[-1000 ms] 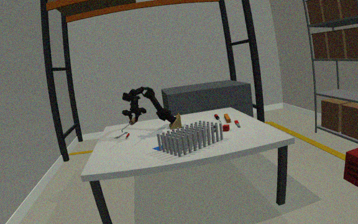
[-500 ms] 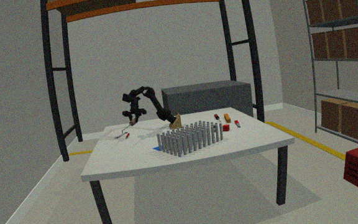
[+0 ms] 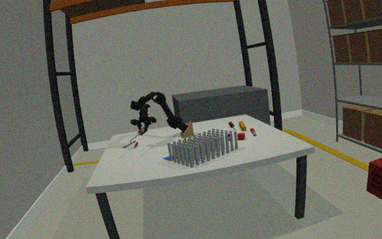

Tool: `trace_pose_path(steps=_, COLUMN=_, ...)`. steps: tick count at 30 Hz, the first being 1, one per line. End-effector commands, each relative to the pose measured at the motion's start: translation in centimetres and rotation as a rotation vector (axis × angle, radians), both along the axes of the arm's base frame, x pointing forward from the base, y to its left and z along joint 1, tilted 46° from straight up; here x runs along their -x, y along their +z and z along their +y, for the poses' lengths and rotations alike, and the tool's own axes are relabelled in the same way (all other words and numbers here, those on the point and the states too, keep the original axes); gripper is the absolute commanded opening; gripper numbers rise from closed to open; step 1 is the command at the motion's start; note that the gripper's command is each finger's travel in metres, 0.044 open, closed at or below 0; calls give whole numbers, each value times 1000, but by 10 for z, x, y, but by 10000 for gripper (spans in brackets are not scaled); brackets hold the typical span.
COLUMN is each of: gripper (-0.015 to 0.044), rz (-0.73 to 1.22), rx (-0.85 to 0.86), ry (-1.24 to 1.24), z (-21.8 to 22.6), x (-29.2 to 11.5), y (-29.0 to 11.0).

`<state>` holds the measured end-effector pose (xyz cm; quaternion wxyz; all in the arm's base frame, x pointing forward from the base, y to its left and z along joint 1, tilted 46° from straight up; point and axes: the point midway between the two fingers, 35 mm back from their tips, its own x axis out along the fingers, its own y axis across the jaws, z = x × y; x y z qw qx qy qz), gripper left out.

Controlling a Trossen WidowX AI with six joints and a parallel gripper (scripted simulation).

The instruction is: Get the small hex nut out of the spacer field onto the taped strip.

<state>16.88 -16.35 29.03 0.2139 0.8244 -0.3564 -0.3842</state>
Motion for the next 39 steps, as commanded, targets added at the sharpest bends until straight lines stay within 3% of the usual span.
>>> trace_pose_path(steps=1, gripper=0, rz=-2, rx=0, ry=6, z=-1, x=-1, y=-1)
trace_pose_path(steps=39, gripper=0, rz=-5, rx=-1, ry=7, z=-14, x=-1, y=-12)
